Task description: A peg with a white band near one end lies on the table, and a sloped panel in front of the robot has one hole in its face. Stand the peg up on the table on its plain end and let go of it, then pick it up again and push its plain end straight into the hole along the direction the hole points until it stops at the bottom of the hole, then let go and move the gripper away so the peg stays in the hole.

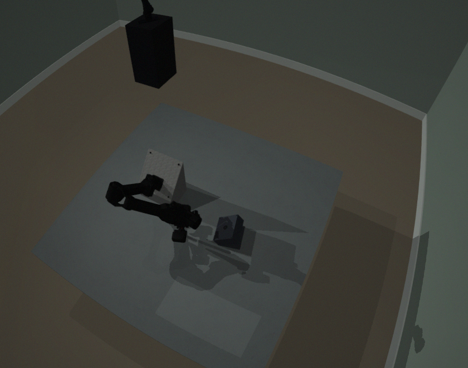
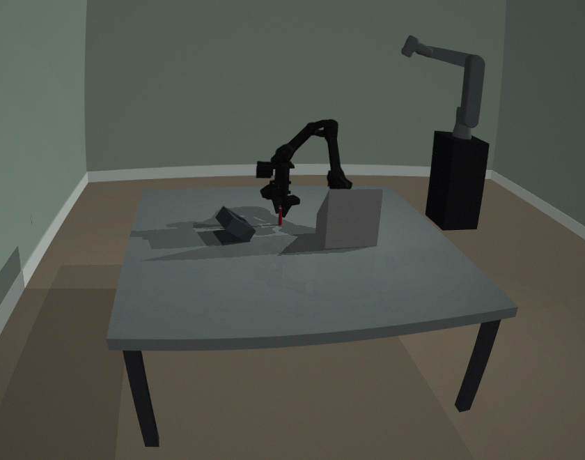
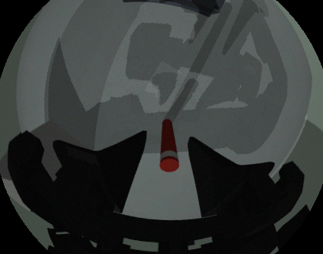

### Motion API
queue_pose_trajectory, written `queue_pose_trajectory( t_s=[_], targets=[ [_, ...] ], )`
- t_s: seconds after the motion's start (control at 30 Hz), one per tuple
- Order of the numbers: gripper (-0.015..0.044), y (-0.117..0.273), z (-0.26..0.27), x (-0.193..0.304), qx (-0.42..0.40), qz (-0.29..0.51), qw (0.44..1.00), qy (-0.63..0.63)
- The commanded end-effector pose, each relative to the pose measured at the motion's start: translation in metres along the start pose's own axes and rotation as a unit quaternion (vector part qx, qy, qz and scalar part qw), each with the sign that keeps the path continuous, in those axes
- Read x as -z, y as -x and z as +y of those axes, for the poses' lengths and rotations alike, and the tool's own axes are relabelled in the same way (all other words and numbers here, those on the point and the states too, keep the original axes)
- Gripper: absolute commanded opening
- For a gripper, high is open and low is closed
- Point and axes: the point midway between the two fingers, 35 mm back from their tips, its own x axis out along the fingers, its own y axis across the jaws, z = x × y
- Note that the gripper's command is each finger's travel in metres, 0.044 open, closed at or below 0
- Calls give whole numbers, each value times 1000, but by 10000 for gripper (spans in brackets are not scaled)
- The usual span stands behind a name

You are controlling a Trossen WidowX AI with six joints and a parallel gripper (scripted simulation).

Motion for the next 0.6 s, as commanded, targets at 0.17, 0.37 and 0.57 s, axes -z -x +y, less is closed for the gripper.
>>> queue_pose_trajectory(
  t_s=[0.17,0.37,0.57],
  targets=[
    [33,0,0,0,0,0,1000,-1],
    [0,1,0,0,0,0,1000,-1],
    [0,16,1,-3,-3,-1,1000,-1]
  ],
)
